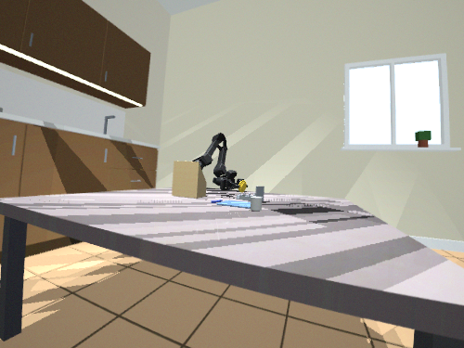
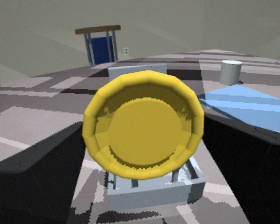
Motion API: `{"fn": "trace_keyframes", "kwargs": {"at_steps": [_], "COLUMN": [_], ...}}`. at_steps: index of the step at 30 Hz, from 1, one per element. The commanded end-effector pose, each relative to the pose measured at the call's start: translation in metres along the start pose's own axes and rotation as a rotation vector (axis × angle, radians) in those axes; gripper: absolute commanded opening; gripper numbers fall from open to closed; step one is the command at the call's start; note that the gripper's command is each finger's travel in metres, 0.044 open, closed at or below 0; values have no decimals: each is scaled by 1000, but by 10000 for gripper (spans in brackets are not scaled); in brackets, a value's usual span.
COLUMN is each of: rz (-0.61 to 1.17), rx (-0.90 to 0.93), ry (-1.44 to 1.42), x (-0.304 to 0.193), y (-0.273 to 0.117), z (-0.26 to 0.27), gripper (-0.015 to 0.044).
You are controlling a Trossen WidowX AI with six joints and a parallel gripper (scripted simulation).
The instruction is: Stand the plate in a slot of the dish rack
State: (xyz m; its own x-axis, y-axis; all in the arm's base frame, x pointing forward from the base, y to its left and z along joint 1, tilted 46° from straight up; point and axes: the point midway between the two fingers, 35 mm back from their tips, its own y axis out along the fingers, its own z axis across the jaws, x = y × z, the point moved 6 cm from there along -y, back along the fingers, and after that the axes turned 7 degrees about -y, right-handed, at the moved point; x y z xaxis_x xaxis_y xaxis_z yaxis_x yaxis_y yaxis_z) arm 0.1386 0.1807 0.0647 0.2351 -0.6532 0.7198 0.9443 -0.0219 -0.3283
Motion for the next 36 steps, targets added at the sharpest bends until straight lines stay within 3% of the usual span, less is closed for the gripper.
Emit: {"fn": "trace_keyframes", "kwargs": {"at_steps": [1,36], "rz": [2,-1], "rx": [-4,-2], "ry": [-8,3], "x": [0,-12], "y": [6,27], "z": [-3,-10], "gripper": [0,0]}}
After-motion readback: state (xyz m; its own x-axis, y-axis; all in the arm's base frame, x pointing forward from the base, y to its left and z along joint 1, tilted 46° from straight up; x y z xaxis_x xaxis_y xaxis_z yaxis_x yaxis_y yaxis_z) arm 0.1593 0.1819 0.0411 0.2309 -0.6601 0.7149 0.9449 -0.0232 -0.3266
